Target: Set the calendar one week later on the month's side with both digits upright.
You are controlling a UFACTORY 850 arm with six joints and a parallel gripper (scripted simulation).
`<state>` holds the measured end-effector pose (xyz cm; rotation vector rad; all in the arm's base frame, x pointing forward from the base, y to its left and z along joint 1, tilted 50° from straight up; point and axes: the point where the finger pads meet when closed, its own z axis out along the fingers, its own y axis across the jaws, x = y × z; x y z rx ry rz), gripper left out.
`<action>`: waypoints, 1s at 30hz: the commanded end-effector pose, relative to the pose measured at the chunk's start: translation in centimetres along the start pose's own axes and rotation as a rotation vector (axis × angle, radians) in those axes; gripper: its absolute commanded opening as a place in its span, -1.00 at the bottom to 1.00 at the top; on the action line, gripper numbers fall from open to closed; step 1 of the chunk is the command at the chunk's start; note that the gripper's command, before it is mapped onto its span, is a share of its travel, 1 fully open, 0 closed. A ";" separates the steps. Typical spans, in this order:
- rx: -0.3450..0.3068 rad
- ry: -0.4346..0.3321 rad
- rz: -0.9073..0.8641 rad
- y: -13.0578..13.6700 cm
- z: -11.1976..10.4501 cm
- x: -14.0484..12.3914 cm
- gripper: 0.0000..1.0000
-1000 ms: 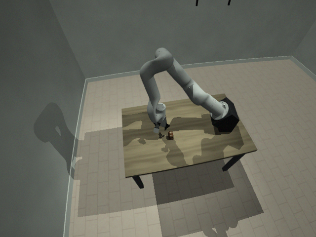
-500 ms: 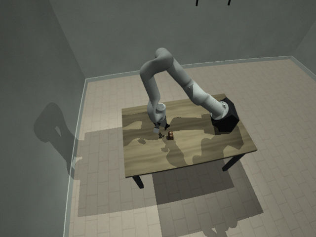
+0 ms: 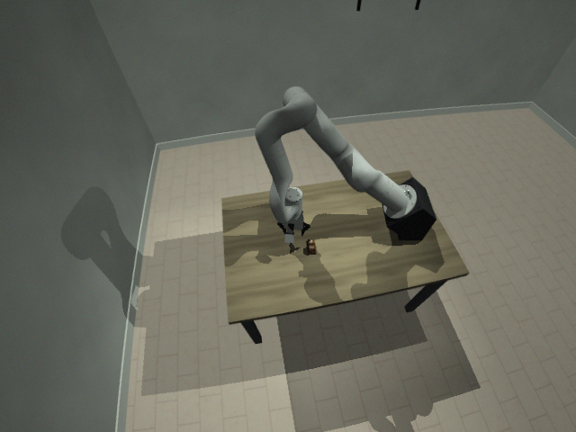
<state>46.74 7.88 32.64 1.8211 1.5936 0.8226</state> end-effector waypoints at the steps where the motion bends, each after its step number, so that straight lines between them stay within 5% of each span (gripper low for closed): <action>1: 0.003 -0.005 -0.046 0.0 0.0 0.0 1.00; 30: 0.005 -0.004 -0.631 -0.2 0.0 -0.7 1.00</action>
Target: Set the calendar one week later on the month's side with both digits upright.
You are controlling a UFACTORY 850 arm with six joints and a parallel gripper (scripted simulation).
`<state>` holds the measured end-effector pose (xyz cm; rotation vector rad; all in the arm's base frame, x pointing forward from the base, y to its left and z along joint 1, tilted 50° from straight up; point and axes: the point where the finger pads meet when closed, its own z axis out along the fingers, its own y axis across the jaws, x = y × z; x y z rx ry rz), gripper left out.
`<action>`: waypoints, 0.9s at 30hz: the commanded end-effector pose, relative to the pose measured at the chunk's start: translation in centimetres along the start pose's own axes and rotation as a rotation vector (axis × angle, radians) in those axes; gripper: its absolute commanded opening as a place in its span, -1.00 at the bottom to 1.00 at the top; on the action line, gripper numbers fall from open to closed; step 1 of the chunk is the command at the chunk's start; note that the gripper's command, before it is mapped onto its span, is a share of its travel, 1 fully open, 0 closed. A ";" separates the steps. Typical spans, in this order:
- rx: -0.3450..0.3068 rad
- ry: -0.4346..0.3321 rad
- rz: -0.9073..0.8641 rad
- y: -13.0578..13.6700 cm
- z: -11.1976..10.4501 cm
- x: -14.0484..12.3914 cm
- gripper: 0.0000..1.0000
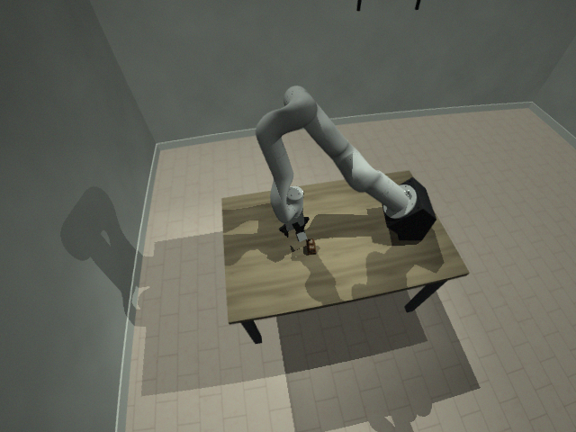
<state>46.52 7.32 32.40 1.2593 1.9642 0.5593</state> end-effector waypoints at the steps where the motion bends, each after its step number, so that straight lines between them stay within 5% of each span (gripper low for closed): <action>1: 0.008 -0.005 -0.106 0.0 0.0 -0.1 1.00; 27: 0.009 -0.002 -0.632 -0.6 0.0 -0.4 1.00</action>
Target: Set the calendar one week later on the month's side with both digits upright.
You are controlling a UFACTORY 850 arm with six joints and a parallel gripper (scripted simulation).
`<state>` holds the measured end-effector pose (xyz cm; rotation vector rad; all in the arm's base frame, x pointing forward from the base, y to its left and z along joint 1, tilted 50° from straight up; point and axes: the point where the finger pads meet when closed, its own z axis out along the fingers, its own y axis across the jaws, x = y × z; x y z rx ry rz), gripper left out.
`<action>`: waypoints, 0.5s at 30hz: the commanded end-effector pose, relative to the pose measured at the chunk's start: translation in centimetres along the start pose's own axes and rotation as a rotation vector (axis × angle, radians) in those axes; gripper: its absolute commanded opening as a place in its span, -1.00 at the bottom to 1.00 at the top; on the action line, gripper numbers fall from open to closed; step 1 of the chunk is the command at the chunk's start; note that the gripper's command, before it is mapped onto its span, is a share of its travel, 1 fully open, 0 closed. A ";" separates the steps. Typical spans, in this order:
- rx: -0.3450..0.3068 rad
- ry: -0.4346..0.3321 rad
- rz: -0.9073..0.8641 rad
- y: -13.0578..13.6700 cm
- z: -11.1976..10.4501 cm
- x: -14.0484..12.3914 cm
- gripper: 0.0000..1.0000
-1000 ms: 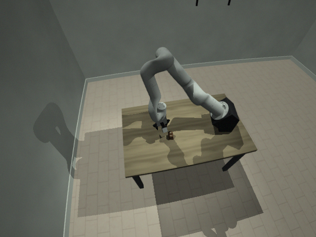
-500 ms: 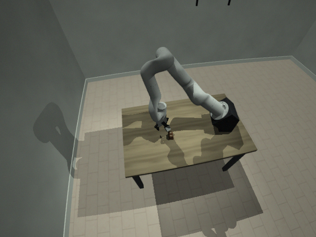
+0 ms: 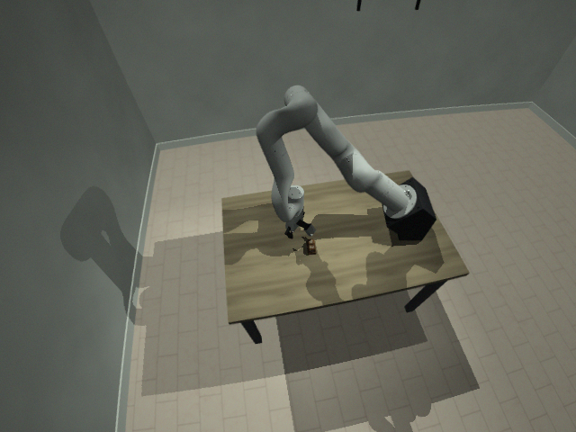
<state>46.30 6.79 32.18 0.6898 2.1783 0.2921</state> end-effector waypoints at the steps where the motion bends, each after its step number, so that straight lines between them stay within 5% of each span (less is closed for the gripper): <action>1: 0.010 0.000 -0.115 -0.1 0.0 0.0 1.00; 15: 0.010 0.001 -0.355 -0.4 0.0 -0.1 1.00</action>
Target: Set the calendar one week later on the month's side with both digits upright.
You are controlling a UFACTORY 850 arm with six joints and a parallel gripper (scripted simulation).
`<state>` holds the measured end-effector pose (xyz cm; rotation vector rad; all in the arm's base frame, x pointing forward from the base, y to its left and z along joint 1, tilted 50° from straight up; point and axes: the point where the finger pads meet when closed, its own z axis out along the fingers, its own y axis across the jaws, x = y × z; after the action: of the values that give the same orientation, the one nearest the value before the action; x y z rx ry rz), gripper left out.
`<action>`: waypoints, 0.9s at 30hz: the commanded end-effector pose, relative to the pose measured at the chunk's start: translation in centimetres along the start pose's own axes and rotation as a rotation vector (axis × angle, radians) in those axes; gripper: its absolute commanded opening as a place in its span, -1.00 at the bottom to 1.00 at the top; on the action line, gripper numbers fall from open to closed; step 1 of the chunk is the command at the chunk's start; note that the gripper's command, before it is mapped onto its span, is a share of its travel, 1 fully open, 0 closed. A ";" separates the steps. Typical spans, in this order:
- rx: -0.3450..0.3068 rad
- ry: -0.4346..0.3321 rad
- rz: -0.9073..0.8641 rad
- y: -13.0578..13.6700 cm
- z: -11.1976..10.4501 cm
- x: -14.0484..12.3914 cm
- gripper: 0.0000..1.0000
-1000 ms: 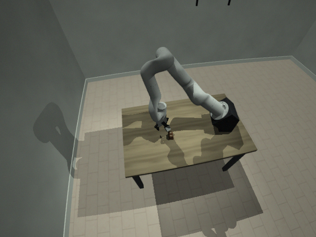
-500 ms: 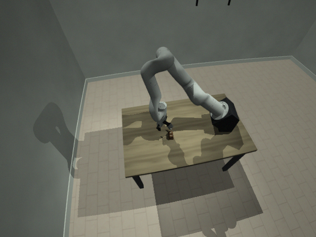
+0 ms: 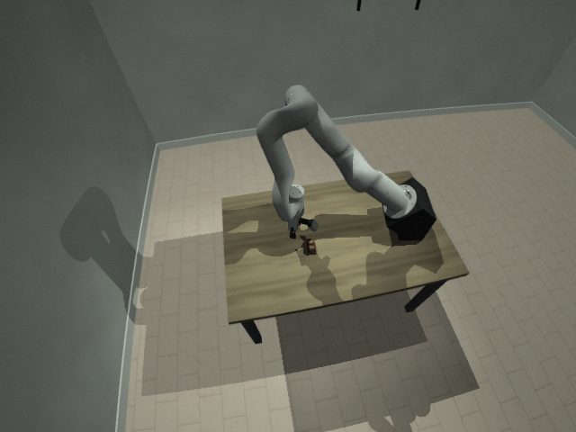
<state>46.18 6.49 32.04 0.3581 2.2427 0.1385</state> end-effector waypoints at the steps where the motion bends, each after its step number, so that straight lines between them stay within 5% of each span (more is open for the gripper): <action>1: 0.011 0.003 -0.060 0.0 0.0 0.0 1.00; 27: 0.010 0.006 -0.536 -0.6 0.0 0.1 1.00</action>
<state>45.97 5.97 31.82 -0.2276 2.2600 -0.1339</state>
